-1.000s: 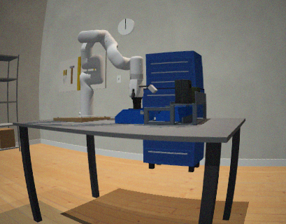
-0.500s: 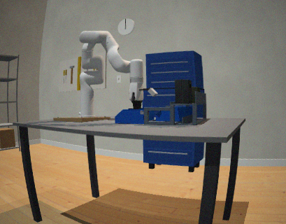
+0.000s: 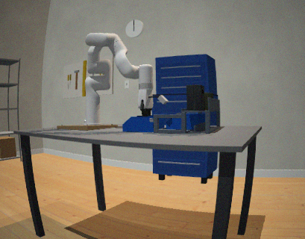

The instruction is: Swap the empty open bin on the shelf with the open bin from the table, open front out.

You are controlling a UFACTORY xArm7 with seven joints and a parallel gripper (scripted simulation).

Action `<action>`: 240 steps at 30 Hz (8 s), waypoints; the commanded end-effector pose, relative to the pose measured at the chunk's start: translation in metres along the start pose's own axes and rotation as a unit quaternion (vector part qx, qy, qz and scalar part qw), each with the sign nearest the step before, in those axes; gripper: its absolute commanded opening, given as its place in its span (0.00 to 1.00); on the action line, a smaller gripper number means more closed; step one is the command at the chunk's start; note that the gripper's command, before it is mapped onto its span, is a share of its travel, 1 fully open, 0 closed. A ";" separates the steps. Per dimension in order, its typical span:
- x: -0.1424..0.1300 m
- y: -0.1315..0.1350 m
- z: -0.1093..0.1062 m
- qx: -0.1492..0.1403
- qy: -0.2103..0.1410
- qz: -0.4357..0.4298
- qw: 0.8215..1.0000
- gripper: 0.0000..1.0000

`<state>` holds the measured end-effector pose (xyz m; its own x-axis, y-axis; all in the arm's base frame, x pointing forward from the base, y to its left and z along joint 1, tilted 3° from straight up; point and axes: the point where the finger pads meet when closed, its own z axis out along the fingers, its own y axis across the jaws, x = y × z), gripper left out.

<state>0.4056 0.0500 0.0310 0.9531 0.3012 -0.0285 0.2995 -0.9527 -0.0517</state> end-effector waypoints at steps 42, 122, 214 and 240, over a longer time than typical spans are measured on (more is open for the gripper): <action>0.001 0.000 -0.001 -0.001 0.002 0.000 1.000 0.00; 0.000 -0.014 -0.087 -0.001 0.002 0.000 1.000 0.00; -0.028 -0.267 -0.028 -0.001 0.002 0.000 1.000 0.00; -0.028 -0.267 -0.009 -0.001 0.002 0.000 1.000 0.00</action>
<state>0.2984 0.2950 0.0533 0.9532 0.3011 -0.0281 0.2995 -0.9528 -0.0487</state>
